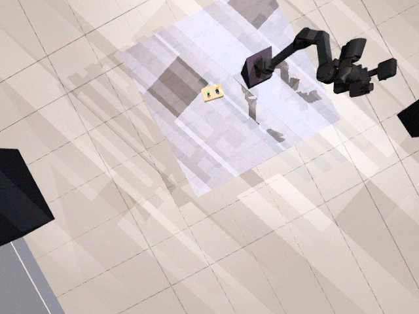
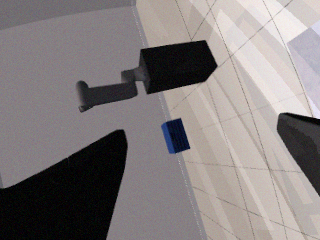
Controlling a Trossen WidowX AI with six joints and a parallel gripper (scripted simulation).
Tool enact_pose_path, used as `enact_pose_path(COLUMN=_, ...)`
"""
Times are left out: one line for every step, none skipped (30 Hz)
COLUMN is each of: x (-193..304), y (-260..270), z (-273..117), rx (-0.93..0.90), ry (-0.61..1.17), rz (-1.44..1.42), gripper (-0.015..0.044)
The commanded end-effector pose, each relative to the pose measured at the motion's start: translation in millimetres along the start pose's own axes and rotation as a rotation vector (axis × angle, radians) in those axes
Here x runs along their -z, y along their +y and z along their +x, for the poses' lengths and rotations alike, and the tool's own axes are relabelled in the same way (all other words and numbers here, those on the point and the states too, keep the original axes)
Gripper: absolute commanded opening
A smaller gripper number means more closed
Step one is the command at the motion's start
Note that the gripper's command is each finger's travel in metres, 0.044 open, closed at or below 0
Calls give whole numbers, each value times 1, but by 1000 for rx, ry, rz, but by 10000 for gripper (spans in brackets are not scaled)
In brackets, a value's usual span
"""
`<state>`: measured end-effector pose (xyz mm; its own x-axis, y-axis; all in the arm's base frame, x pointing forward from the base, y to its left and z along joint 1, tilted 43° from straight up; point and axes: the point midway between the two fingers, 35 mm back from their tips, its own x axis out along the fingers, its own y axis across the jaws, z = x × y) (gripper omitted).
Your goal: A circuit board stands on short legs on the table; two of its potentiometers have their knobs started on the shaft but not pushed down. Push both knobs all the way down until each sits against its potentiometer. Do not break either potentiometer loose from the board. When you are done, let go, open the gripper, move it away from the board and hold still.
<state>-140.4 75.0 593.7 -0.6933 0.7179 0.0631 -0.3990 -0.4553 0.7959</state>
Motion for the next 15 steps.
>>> enact_pose_path(x=-1, y=0, z=0, rx=-3, ry=-2, rz=-4, gripper=374)
enact_pose_path(x=-3, y=0, z=0, rx=-11, ry=-9, rz=-18, gripper=348)
enact_pose_path(x=-7, y=-1, z=0, rx=-25, ry=-20, rz=-40, gripper=321)
enact_pose_path(x=-15, y=-4, z=0, rx=-32, ry=-37, rz=-50, gripper=295)
enact_pose_path(x=-24, y=-8, z=0, rx=-33, ry=-54, rz=-52, gripper=269)
enact_pose_path(x=-34, y=-13, z=0, rx=-31, ry=-73, rz=-48, gripper=243)
enact_pose_path(x=-44, y=-19, z=-1, rx=-28, ry=-92, rz=-44, gripper=216)
enact_pose_path(x=-54, y=-24, z=-2, rx=-24, ry=-111, rz=-40, gripper=190)
enact_pose_path(x=-55, y=-25, z=-2, rx=-35, ry=-112, rz=-27, gripper=164)
enact_pose_path(x=-58, y=-25, z=-3, rx=-53, ry=-112, rz=-4, gripper=138)
enact_pose_path(x=-61, y=-26, z=-3, rx=-75, ry=-113, rz=23, gripper=111)
enact_pose_path(x=-65, y=-28, z=-4, rx=-88, ry=-120, rz=44, gripper=85)
enact_pose_path(x=-71, y=-31, z=-5, rx=-100, ry=-129, rz=62, gripper=59)
enact_pose_path(x=-77, y=-34, z=-6, rx=-99, ry=-141, rz=67, gripper=33)
enact_pose_path(x=-82, y=-38, z=-6, rx=-96, ry=-154, rz=68, gripper=6)
